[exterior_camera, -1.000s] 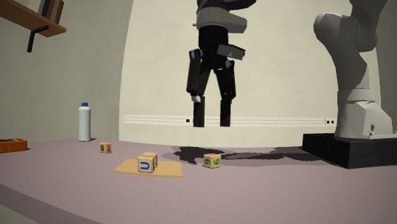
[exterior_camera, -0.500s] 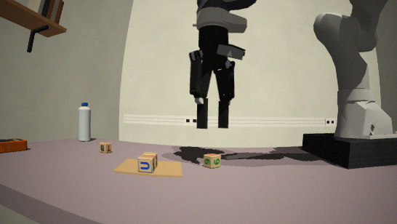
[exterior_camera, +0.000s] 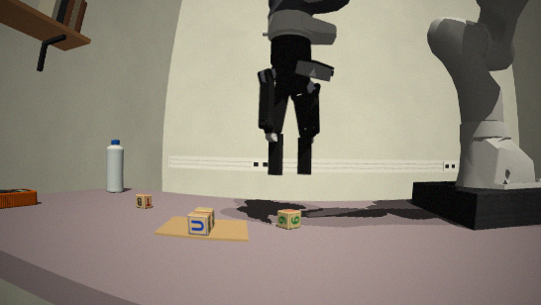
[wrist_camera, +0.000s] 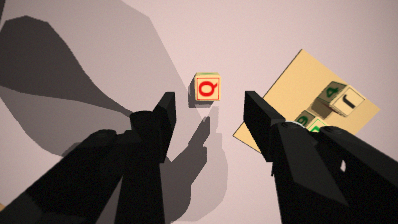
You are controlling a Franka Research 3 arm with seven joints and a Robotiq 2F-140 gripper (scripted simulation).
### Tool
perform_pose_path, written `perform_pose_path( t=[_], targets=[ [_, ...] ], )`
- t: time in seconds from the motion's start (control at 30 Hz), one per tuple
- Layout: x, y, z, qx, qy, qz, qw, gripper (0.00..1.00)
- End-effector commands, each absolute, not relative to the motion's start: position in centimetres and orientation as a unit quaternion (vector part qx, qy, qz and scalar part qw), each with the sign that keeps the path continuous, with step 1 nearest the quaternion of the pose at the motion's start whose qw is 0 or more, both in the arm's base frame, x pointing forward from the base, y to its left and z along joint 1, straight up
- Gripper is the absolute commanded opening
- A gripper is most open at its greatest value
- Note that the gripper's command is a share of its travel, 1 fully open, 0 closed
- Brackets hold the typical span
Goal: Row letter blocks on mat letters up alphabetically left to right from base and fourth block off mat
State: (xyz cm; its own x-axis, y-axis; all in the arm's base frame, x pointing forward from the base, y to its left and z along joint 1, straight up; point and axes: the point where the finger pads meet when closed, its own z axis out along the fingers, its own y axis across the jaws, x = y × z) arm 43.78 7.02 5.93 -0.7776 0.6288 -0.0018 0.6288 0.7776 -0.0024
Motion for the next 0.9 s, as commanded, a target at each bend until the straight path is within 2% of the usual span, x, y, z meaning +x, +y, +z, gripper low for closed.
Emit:
perform_pose_path(
  t=[0.0,0.87],
  targets=[
    [43.8,7.1,6.0,0.337,0.942,0.0,0.001,0.46],
    [43.8,7.1,3.8,0.337,0.942,0.0,0.001,0.46]
  ],
)
